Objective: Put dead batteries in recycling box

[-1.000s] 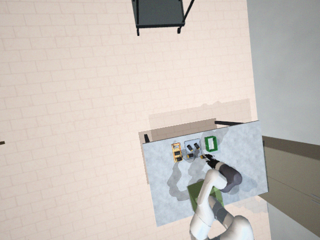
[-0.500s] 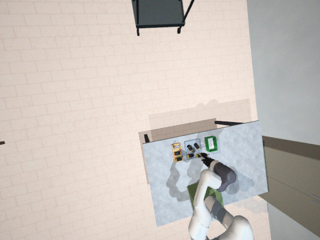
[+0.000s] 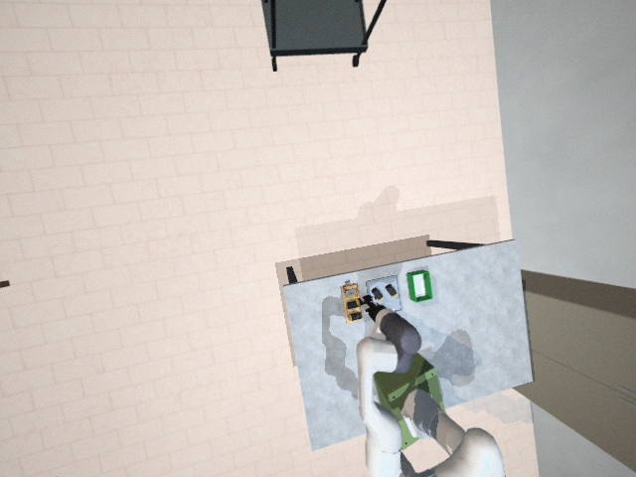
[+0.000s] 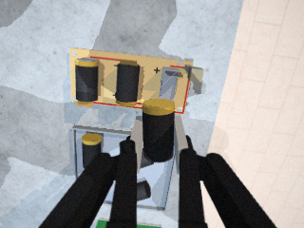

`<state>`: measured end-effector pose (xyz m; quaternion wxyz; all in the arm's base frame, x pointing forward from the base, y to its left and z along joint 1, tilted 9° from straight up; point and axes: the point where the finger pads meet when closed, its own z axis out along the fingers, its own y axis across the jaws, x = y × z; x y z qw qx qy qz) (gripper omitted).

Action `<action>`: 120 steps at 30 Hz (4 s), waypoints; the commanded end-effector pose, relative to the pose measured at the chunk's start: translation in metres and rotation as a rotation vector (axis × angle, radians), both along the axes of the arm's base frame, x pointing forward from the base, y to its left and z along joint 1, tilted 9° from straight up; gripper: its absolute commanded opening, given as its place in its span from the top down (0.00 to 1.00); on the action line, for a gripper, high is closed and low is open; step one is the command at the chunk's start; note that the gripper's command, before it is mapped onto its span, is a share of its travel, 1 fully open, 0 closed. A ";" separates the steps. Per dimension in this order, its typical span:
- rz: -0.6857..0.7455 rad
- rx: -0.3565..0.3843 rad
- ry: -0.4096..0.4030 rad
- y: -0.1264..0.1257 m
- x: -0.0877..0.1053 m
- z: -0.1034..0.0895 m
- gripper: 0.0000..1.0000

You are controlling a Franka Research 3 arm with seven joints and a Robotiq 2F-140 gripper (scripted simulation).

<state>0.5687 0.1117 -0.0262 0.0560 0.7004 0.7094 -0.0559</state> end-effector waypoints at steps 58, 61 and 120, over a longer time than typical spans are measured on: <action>-0.195 -0.006 -0.029 0.008 0.015 -0.064 0.84; -0.195 -0.006 -0.029 0.008 0.015 -0.064 0.84; -0.132 -0.006 -0.019 0.009 0.018 -0.064 0.84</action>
